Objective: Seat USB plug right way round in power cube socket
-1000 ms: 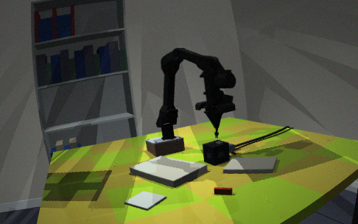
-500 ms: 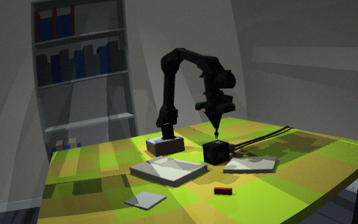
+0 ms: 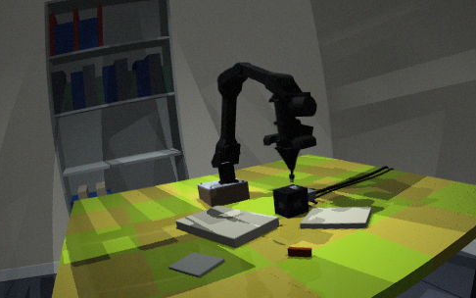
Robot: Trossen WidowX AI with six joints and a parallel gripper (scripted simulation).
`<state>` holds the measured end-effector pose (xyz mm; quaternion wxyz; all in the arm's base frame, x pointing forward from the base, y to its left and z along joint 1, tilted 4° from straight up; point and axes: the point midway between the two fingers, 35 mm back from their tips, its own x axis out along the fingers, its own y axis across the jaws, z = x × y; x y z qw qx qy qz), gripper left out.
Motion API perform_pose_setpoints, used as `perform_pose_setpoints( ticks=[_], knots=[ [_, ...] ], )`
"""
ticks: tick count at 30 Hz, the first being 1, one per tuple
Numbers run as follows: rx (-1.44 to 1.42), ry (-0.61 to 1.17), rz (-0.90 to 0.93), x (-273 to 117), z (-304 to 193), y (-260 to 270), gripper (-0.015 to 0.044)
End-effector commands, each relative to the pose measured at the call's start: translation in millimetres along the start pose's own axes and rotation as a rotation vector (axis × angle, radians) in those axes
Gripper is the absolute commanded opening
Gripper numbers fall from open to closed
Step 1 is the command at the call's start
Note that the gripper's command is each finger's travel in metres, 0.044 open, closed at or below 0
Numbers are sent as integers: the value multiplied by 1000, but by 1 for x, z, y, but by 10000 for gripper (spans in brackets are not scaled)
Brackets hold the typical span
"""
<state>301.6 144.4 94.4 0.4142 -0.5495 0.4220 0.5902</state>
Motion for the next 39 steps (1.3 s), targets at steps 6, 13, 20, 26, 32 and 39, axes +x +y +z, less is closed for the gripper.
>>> perform_pose_setpoints(
  ticks=[6,13,20,26,32,39],
  knots=[
    [11,-12,-2,1,1,-1,0],
    [15,-16,-3,2,1,-1,0],
    [18,-21,-3,3,2,-1,0],
    [22,-25,-3,4,2,-1,0],
    [25,-30,-3,4,2,-1,0],
    [29,-34,-4,5,3,-1,0]
  ],
)
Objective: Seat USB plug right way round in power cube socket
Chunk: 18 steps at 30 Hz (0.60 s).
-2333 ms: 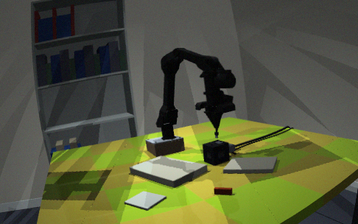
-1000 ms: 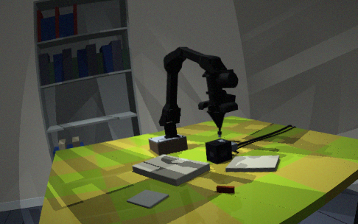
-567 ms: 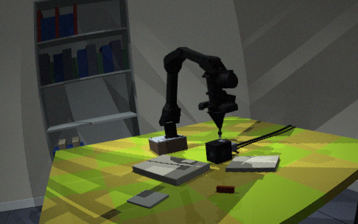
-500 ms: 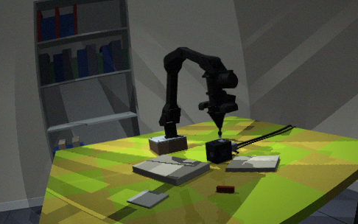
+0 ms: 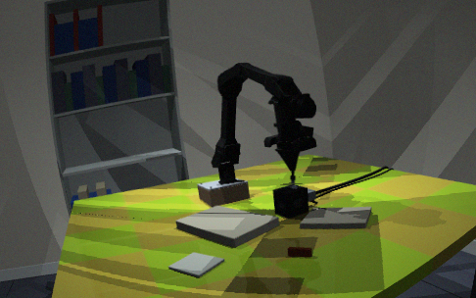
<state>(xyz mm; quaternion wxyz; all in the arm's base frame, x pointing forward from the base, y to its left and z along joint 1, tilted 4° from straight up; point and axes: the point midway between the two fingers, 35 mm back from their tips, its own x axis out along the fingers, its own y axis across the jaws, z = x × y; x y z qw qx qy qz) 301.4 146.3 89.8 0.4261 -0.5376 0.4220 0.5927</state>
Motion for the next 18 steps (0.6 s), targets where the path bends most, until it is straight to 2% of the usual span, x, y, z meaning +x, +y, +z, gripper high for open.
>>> perform_pose_setpoints(
  ticks=[1,18],
  knots=[
    [8,-8,-2,1,1,0,0],
    [17,-20,-3,3,2,-1,0]
  ],
)
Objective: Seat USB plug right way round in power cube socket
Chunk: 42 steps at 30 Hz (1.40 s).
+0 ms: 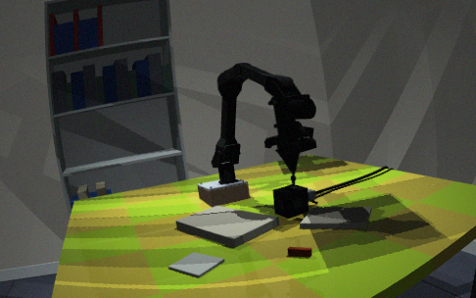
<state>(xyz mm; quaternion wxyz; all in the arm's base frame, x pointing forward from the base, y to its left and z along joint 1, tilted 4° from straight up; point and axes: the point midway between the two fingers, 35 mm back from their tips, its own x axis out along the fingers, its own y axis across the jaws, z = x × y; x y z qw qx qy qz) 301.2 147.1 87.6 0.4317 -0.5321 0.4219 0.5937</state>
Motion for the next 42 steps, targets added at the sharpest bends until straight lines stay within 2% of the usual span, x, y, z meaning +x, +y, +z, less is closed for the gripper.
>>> perform_pose_setpoints(
  ticks=[1,42],
  knots=[
    [8,-8,-2,1,1,0,0],
    [24,-29,-4,6,2,-1,0]
  ],
)
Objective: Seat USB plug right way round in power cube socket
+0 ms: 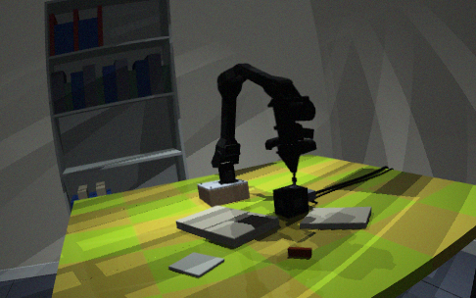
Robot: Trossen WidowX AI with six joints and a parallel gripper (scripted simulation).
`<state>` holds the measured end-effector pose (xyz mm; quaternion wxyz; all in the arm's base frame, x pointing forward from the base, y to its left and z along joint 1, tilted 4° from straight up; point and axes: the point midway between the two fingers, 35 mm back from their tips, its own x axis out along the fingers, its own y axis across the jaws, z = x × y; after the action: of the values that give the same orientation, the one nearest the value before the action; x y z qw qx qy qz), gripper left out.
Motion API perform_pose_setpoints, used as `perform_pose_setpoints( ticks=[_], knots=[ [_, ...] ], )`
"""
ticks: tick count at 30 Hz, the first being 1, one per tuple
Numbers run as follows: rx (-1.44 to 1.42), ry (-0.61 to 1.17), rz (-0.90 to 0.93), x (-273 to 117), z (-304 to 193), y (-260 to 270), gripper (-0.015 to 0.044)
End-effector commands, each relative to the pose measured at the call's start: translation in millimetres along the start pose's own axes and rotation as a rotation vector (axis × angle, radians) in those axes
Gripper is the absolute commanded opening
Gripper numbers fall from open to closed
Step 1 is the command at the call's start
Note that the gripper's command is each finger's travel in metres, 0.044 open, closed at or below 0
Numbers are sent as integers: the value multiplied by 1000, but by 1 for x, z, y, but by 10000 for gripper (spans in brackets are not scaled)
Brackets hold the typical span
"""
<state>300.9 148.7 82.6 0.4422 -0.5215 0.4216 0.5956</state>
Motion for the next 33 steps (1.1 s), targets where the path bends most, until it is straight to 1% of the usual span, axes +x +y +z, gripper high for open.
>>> perform_pose_setpoints(
  ticks=[1,33],
  knots=[
    [6,-6,-2,1,1,0,0],
    [6,-6,-2,4,0,0,0]
  ],
)
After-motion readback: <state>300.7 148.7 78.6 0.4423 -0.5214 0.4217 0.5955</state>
